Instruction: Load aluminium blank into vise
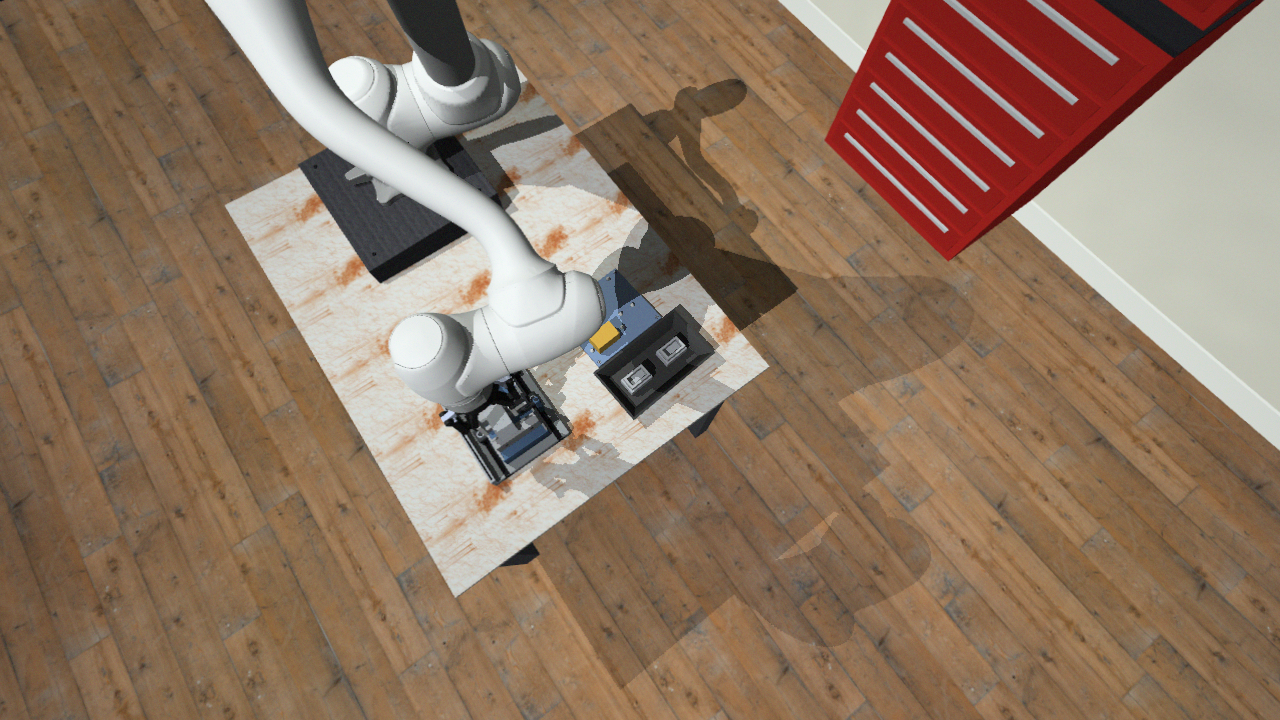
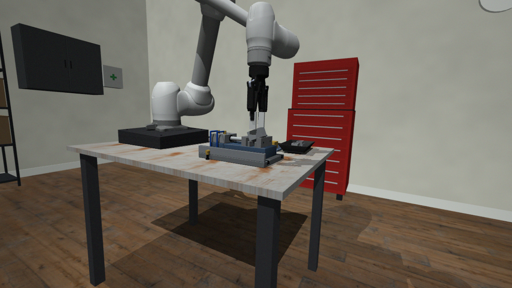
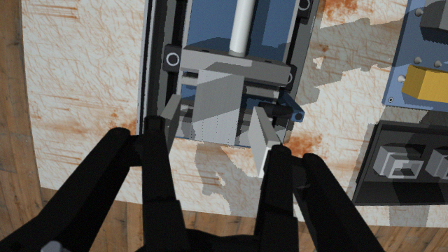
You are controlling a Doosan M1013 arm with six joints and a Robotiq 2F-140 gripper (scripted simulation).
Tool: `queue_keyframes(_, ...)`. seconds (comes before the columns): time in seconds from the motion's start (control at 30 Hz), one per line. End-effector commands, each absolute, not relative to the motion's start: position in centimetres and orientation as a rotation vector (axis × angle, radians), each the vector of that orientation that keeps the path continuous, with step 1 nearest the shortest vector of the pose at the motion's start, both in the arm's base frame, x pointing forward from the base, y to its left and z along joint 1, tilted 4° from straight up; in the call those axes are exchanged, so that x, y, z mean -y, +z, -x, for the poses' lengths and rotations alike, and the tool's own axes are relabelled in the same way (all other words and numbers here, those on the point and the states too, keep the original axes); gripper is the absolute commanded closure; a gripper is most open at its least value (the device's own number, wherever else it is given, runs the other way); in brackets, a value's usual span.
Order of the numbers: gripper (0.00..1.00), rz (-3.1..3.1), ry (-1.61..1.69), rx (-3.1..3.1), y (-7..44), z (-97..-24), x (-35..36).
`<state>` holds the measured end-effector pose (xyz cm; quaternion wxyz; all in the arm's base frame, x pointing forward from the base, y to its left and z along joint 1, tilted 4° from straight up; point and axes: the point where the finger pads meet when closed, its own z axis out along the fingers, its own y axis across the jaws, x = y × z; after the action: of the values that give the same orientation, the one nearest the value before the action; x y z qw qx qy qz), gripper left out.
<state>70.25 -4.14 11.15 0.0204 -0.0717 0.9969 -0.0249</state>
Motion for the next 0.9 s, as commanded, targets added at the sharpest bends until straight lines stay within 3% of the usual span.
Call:
queue_keyframes(0.0,0.60,0.222,-0.077,-3.092,11.05,-70.26,4.14)
queue_keyframes(0.87,0.60,0.222,-0.077,-3.092,10.11,-70.30,4.19)
